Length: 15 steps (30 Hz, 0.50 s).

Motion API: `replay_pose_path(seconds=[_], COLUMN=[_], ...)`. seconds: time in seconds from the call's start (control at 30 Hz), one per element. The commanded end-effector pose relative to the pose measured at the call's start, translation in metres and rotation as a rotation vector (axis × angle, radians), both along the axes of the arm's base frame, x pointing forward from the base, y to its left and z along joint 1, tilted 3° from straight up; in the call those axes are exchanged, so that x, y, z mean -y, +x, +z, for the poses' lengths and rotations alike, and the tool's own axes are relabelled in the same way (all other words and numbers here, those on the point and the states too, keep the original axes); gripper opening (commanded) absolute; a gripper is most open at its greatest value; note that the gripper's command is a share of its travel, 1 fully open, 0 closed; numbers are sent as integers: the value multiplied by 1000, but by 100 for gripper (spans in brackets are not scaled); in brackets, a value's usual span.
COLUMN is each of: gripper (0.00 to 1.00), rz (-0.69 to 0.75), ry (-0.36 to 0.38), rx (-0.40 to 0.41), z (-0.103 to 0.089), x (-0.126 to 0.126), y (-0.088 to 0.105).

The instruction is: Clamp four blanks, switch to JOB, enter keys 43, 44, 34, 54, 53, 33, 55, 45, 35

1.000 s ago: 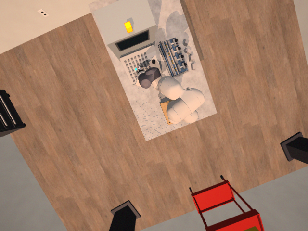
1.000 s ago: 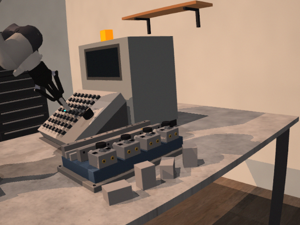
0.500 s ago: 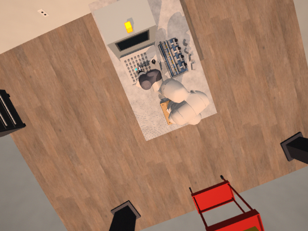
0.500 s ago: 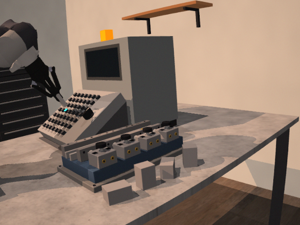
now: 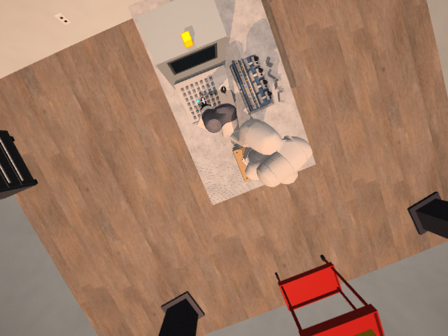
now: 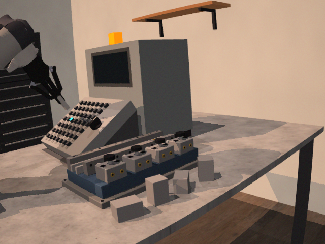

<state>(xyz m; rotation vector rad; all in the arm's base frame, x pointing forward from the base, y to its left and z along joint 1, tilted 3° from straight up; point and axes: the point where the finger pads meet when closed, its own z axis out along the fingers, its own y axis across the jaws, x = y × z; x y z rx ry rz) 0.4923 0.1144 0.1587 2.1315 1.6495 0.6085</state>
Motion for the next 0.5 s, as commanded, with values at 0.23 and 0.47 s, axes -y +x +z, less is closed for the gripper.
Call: replay_pose_path(seconds=[0.23,0.47], gripper=[0,0], rz=[40,40], ry=[-43,-43], rx=[-29,-29], z=[120,120], x=[6,6], y=[-30,-30])
